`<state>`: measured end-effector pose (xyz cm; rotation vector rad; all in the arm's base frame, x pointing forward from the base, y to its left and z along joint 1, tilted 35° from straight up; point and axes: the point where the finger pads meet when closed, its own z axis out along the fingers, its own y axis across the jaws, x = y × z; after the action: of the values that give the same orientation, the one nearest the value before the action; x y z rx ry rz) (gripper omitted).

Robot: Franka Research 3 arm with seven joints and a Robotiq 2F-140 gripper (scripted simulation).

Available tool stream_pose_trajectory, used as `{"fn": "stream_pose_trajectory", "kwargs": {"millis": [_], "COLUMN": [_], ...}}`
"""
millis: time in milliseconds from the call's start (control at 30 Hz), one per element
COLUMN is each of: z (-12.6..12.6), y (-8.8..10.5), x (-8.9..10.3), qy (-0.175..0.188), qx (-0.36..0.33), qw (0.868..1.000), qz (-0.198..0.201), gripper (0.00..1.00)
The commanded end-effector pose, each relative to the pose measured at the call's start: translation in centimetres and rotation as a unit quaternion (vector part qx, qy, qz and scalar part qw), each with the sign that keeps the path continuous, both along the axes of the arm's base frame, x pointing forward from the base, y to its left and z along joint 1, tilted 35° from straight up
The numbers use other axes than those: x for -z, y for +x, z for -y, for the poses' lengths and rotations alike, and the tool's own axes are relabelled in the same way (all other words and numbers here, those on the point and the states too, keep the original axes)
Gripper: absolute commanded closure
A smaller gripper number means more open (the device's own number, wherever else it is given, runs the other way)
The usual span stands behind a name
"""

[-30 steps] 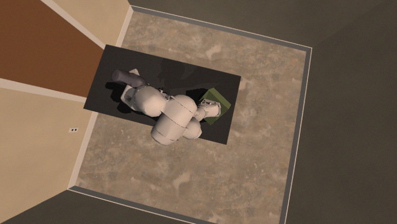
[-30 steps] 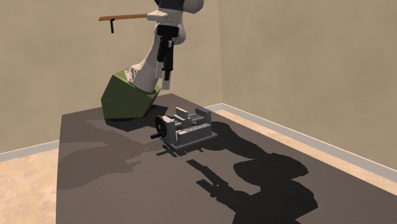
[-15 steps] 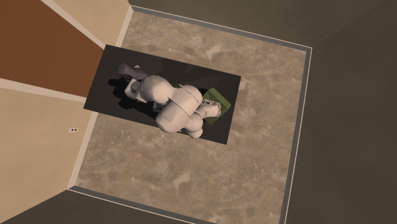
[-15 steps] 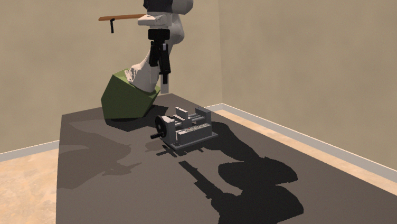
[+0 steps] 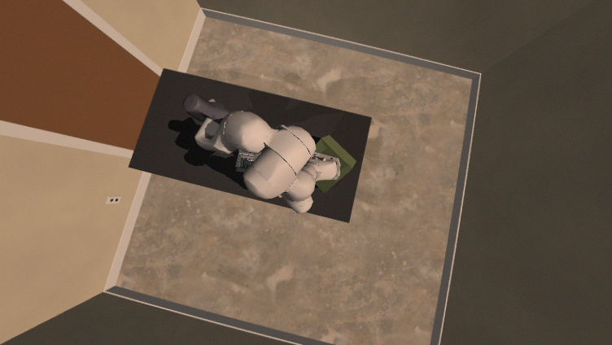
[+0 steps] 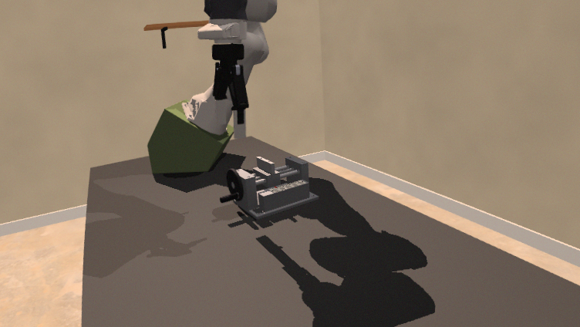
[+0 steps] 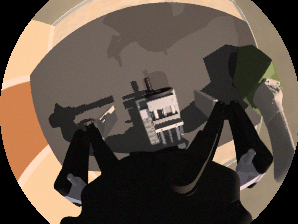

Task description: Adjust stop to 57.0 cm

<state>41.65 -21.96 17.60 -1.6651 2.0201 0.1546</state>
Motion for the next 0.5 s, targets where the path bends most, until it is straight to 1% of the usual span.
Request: {"fn": "stream_pose_trajectory", "kwargs": {"millis": [0,133,167,467], "z": [0.21,0.21,0.52,0.52], "y": [0.12,0.12,0.24,0.24], "x": [-0.03,-0.03,0.50,0.50], "qy": [-0.005,-0.005,-0.002,-0.002], "qx": [-0.008,-0.008,-0.013,-0.013], "qw": [1.000,1.000,1.000,1.000], "qz": [0.006,0.006,0.017,0.017], "gripper": [0.00,0.00,0.00,0.00]}}
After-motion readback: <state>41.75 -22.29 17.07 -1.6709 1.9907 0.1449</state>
